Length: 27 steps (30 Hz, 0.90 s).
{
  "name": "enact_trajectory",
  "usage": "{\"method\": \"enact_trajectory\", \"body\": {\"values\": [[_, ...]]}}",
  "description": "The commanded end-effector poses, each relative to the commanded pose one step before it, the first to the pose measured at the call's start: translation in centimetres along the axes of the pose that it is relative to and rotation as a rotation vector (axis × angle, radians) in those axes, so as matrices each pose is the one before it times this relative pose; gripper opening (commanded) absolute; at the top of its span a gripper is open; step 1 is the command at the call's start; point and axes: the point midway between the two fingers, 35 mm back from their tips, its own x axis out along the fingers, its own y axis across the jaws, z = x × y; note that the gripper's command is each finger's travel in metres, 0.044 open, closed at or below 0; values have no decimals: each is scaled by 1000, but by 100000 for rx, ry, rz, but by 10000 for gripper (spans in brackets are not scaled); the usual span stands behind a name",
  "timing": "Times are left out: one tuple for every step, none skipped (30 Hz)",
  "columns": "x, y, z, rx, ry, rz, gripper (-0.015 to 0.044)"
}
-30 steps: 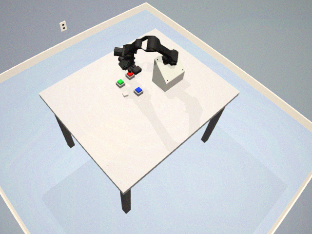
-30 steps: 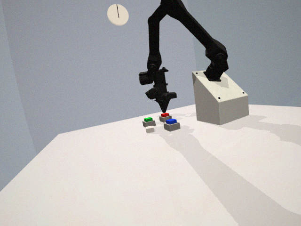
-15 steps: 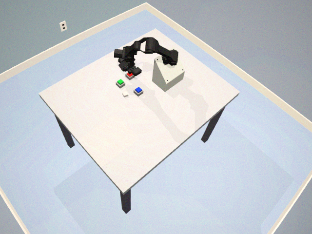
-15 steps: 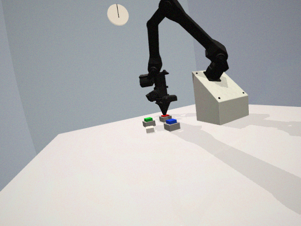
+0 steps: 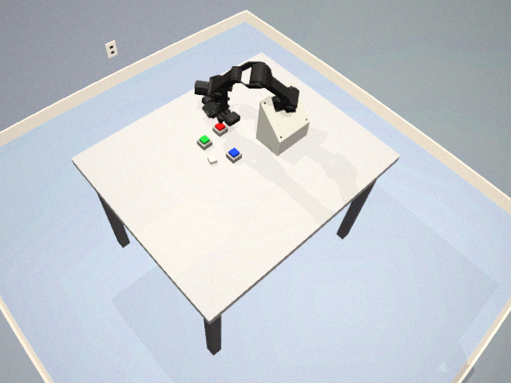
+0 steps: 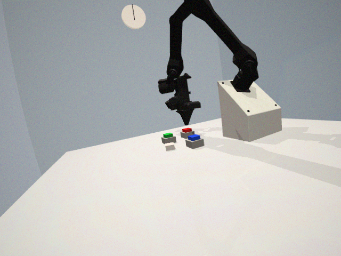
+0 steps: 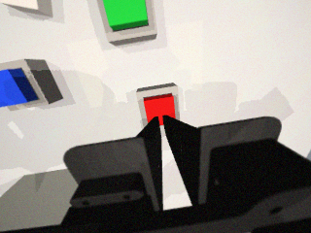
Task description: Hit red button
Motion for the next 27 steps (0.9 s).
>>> {"method": "enact_trajectory", "body": {"values": [[-946, -149, 147, -801, 167, -563, 20], [-106, 111, 191, 73, 50, -265, 46], [-312, 352, 569, 209, 132, -777, 72], [-501, 646, 935, 314, 161, -1231, 99], [-588, 897, 1122, 329, 103, -1400, 125], [-559, 1007, 1081, 270, 9, -1267, 151], [-529, 1111, 1029, 214, -73, -1126, 178], [-501, 1210, 968, 162, -144, -980, 204], [-474, 1305, 899, 115, -203, -829, 230], [-448, 1392, 822, 71, -249, -676, 256], [-423, 1473, 738, 32, -283, -519, 283], [-399, 1547, 647, -4, -304, -361, 309], [-377, 1613, 550, -35, -312, -202, 335], [-356, 1671, 447, -63, -307, -43, 361], [-328, 1677, 333, -84, -283, 110, 387], [-304, 1677, 224, -100, -250, 251, 400], [-286, 1690, 120, -114, -211, 386, 400], [-271, 1703, 16, -124, -164, 517, 400], [-258, 1709, -87, -131, -107, 644, 400], [-246, 1710, -191, -135, -42, 766, 400], [-237, 1710, -296, -137, 32, 886, 400], [-228, 1695, -398, -135, 115, 997, 400], [-220, 1664, -496, -129, 204, 1096, 400], [-213, 1629, -592, -120, 299, 1188, 400], [-208, 1592, -686, -110, 401, 1276, 400], [-205, 1553, -779, -96, 510, 1360, 400], [-154, 1156, -656, -63, 467, 1091, 400]]}}
